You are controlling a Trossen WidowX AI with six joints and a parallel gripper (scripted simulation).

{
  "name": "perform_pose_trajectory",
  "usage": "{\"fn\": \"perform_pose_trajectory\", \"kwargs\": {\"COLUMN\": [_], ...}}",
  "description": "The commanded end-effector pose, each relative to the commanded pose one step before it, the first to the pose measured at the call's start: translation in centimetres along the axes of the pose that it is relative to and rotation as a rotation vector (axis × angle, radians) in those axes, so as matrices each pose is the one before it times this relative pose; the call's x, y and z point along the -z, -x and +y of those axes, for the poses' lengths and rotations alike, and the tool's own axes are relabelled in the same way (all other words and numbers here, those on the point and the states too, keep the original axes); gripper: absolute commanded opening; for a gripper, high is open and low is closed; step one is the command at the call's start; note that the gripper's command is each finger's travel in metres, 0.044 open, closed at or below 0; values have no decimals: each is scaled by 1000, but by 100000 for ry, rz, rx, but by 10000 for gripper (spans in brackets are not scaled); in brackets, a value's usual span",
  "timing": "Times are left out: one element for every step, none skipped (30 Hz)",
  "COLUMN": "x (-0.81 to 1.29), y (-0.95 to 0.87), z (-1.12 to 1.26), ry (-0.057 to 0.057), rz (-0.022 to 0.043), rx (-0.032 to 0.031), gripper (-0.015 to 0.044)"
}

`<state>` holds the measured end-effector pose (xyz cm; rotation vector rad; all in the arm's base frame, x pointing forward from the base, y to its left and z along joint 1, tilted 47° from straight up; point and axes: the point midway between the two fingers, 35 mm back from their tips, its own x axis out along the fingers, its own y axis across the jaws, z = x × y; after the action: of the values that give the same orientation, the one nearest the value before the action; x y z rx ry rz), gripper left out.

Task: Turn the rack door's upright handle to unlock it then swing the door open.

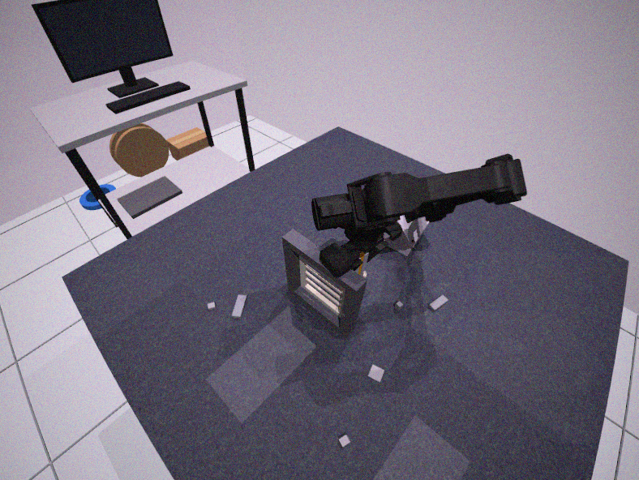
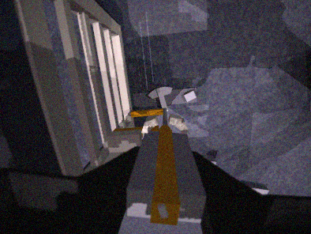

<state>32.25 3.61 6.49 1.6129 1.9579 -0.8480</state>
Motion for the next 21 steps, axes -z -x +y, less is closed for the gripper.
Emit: {"fn": "perform_pose_trajectory", "kwargs": {"x": [57,0,0,0,0,0,0,0,0,0,0,0,0,0,0,0,0,0,0,0,0], "y": [3,0,0,0,0,0,0,0,0,0,0,0,0,0,0,0,0,0,0,0,0], "z": [10,0,0,0,0,0,0,0,0,0,0,0,0,0,0,0,0,0,0,0,0], "ry": [-495,0,0,0,0,0,0,0,0,0,0,0,0,0,0,0,0,0,0,0,0], "rz": [291,0,0,0,0,0,0,0,0,0,0,0,0,0,0,0,0,0,0,0,0], "rx": [-26,0,0,0,0,0,0,0,0,0,0,0,0,0,0,0,0,0,0,0,0], "gripper": [150,143,137,130,123,117,110,103,97,90,83,77,70,63,57,50,43,37,30,23,18]}}
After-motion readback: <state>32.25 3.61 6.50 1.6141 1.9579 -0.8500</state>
